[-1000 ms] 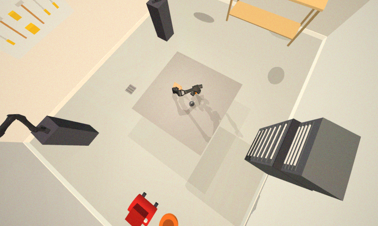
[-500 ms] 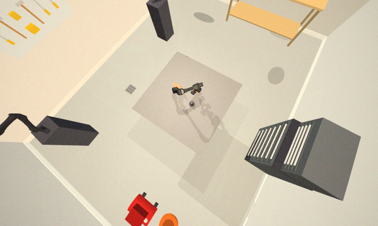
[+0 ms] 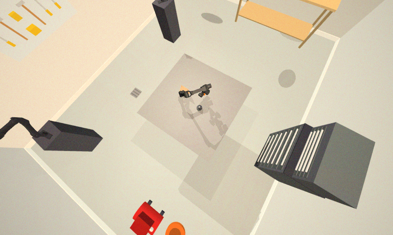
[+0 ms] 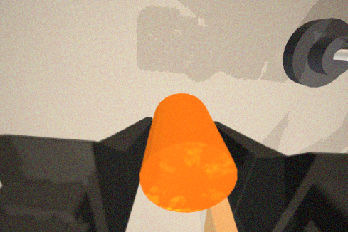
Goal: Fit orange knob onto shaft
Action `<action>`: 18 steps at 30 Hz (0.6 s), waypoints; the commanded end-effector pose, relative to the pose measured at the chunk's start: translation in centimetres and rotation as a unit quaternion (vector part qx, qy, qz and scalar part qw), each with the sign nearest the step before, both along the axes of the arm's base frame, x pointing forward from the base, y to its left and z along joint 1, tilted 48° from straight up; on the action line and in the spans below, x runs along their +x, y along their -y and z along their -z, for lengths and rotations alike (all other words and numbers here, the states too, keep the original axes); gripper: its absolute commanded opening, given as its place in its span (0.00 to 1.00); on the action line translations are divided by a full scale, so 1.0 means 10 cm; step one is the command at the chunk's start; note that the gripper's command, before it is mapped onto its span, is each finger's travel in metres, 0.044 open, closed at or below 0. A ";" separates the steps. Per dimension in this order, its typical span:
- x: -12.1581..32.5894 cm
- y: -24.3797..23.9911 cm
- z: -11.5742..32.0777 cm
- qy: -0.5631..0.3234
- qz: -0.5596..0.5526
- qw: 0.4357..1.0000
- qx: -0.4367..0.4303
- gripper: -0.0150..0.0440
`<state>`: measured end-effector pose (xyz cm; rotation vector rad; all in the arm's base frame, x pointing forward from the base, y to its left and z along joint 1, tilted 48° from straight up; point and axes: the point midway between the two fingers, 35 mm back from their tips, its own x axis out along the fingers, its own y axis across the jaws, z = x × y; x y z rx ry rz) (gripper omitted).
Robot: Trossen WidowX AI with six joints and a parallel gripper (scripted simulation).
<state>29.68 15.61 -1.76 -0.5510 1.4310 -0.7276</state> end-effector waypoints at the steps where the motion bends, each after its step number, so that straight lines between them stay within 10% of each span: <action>1: 0.00 -0.11 -0.09 0.002 0.004 1.000 0.003 0.25; 18: 0.13 0.03 -0.35 0.002 0.003 1.000 0.007 0.25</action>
